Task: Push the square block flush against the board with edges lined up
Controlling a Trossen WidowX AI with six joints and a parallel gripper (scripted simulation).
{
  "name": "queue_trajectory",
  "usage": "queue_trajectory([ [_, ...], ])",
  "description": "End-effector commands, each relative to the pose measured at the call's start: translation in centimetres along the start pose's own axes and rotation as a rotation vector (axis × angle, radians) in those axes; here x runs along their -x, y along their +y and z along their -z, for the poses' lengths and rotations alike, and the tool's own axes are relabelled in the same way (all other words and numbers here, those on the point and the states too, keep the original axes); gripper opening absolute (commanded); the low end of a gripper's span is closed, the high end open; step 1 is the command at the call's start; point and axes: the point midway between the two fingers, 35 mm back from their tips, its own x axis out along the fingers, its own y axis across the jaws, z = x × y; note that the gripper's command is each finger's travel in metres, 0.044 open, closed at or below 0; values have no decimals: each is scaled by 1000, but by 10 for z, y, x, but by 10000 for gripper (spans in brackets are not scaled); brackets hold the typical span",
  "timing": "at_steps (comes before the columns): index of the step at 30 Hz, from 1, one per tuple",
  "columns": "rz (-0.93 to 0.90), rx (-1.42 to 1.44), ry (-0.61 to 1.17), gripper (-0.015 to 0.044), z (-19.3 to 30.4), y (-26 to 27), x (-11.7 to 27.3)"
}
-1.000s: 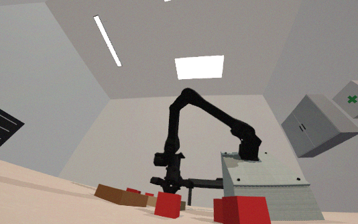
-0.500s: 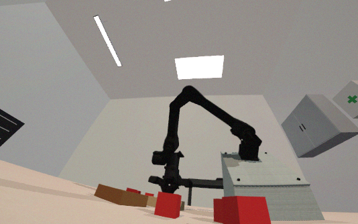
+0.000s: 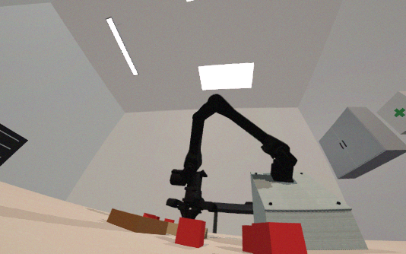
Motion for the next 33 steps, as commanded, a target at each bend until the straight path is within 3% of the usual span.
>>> queue_trajectory([
  [1,6,1,6,0,7,-1,-2],
  [33,7,1,8,0,19,-2,-2],
])
